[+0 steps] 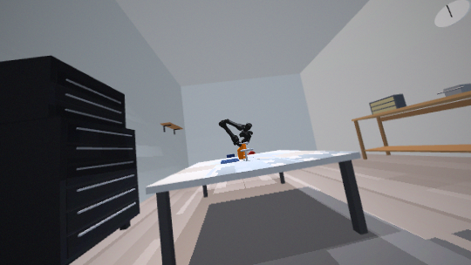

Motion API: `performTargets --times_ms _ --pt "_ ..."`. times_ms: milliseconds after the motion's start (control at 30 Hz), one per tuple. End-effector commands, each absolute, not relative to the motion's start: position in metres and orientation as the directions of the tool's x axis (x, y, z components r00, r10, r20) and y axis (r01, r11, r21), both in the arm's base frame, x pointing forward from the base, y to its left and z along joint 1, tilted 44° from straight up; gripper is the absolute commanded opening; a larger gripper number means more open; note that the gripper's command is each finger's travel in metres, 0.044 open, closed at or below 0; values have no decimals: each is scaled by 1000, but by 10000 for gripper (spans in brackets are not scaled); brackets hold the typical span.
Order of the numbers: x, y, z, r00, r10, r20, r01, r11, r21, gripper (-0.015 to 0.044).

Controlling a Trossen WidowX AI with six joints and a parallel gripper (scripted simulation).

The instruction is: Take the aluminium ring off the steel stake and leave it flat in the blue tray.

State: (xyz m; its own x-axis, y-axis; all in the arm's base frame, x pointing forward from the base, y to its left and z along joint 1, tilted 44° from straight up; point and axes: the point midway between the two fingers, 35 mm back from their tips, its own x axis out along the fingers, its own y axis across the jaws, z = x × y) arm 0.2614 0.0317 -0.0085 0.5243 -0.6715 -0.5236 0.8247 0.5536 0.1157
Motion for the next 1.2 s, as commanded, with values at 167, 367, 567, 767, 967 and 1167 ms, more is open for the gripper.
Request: performTargets --times_ms 167,367,567,767,967,1167 --pt "250 24 -5 553 -659 -509 829 497 257 0" --pt "251 18 -5 514 -653 -556 839 516 170 0" --pt "252 11 -4 464 -638 -615 835 547 62 0" --pt "251 4 -2 415 -615 -670 811 585 -34 0" --pt "250 -2 1 370 -585 -722 770 628 -115 0" --pt "249 -8 4 328 -548 -769 714 677 -178 0"
